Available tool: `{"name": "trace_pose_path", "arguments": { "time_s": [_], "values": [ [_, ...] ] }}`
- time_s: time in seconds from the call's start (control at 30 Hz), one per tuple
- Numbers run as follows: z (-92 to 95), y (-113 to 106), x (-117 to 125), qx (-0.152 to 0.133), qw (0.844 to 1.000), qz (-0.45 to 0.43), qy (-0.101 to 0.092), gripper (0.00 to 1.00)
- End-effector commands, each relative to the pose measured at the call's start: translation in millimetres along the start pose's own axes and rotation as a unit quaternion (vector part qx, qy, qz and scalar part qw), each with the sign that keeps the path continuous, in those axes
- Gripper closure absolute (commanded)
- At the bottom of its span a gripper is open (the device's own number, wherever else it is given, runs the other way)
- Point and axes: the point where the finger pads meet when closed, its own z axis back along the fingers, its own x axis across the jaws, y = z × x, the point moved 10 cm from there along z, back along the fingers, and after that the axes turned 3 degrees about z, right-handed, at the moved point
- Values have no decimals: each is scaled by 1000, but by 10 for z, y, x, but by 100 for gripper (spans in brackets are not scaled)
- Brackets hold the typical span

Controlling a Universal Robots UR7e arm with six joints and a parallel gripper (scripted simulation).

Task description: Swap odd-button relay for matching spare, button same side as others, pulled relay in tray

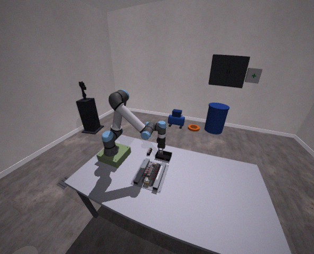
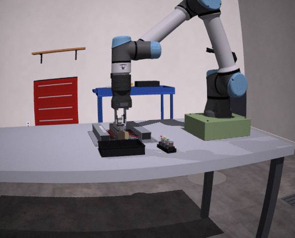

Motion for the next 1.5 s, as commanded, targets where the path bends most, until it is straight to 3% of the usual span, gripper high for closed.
{"name": "trace_pose_path", "arguments": {
  "time_s": [0.0,0.23,0.4,0.8,0.97,1.37,1.47],
  "values": [
    [-31,-160,-68,2,1000,-1,0,100],
    [-31,-160,-68,2,1000,-1,0,100],
    [-136,-710,-229,1,1000,-1,0,100],
    [-136,-710,-229,1,1000,-1,0,100],
    [-582,-669,-217,1,1000,-1,0,100],
    [-582,-669,-217,1,1000,-1,0,100],
    [-708,-661,-216,1,1000,-1,0,100]
  ]
}}
